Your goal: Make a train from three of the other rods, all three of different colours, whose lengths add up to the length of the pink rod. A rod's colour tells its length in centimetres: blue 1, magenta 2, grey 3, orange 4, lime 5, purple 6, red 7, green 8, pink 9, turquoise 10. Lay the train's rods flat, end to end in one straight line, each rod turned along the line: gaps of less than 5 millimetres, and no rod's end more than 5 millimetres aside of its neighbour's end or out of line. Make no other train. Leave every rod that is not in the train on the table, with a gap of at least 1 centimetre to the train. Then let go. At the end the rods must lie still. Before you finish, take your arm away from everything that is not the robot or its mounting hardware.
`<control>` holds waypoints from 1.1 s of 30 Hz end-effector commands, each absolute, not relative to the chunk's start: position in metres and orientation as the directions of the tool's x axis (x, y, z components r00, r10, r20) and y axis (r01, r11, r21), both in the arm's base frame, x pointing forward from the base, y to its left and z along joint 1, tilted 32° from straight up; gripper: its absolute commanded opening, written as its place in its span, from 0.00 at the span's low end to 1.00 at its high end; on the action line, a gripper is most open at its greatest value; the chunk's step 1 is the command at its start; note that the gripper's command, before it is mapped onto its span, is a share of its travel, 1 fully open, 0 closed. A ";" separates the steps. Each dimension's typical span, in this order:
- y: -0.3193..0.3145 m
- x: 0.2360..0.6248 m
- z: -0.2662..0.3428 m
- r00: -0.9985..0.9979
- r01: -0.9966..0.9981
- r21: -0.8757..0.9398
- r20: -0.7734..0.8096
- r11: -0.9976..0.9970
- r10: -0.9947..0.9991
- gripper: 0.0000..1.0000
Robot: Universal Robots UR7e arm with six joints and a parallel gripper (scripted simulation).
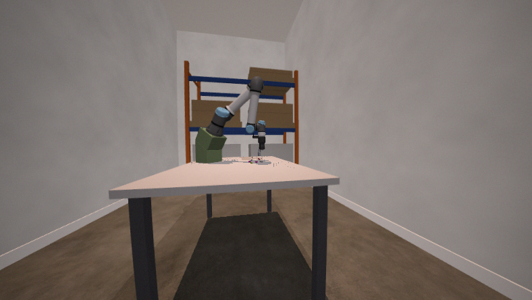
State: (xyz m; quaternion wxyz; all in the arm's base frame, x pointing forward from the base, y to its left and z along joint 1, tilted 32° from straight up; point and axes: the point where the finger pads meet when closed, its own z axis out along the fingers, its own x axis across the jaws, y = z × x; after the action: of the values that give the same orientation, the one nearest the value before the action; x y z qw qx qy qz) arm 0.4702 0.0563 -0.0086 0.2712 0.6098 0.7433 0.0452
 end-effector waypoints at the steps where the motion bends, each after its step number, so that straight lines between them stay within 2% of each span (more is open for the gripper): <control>1: 0.061 0.462 0.006 -0.109 0.882 0.399 -0.348 0.252 0.931 0.24; 13: 0.070 0.446 0.036 -0.109 0.882 0.399 -0.348 0.252 0.931 0.24; 33: 0.071 0.445 0.039 -0.109 0.882 0.399 -0.348 0.252 0.931 0.24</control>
State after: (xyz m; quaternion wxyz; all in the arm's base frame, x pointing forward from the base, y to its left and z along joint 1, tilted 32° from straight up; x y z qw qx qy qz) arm 0.4445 0.0709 0.0384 0.2710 0.6099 0.7434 0.0451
